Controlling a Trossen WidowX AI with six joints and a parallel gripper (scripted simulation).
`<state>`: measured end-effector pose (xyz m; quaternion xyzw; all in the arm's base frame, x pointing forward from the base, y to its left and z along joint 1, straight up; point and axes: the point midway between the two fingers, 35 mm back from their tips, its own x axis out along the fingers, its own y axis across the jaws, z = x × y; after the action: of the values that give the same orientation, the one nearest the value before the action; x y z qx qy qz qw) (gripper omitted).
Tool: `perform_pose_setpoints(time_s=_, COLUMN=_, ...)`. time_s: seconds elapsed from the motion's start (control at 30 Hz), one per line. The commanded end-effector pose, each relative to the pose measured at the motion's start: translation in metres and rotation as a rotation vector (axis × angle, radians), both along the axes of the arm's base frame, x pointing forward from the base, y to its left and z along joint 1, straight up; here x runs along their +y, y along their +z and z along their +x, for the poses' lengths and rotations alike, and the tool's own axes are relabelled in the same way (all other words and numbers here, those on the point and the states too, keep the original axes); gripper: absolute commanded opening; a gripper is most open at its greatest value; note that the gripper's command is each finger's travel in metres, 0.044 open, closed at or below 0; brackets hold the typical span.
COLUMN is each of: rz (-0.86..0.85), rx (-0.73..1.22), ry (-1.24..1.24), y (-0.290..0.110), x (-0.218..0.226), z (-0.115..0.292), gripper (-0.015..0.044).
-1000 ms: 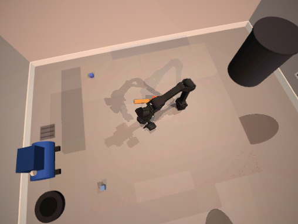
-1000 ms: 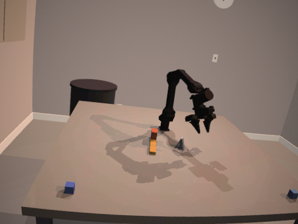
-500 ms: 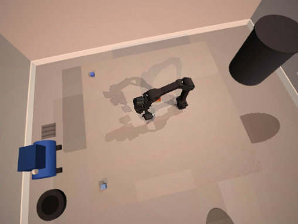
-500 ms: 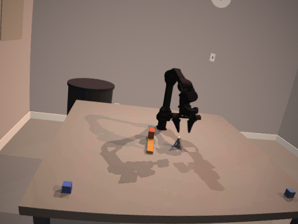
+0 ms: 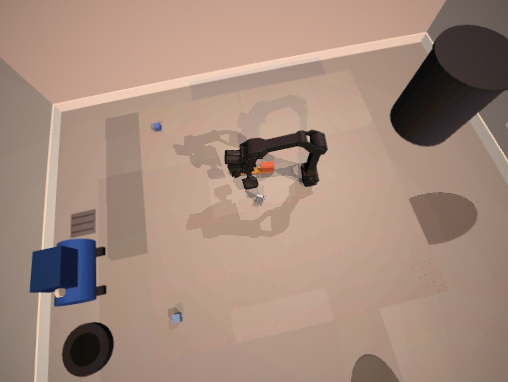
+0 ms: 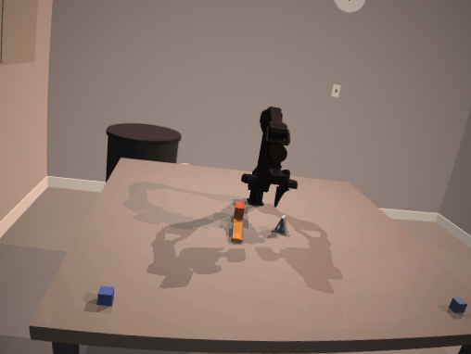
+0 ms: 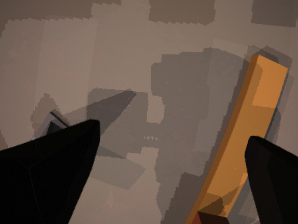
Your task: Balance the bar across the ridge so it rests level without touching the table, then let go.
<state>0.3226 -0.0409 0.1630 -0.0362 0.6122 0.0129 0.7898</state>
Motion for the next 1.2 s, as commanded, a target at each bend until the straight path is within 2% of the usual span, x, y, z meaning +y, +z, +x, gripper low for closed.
perform_pose_setpoints(time_s=0.0, rz=-0.001, rx=0.043, ry=-0.047, y=0.001, x=-0.018, z=-0.009, gripper=0.0315)
perform_pose_setpoints(time_s=0.47, rz=0.038, rx=0.205, ry=-0.21, y=0.002, x=-0.07, z=-0.05, gripper=0.0315)
perform_pose_setpoints(time_s=0.63, rz=0.044, rx=0.222, ry=-0.225, y=-0.001, x=-0.074, z=-0.054, gripper=0.0315)
perform_pose_setpoints(time_s=1.07, rz=0.044, rx=0.222, ry=-0.225, y=-0.085, x=-0.075, z=-0.052, gripper=0.0315)
perform_pose_setpoints(time_s=1.17, rz=0.044, rx=0.222, ry=-0.225, y=-0.089, x=-0.075, z=-0.052, gripper=0.0315)
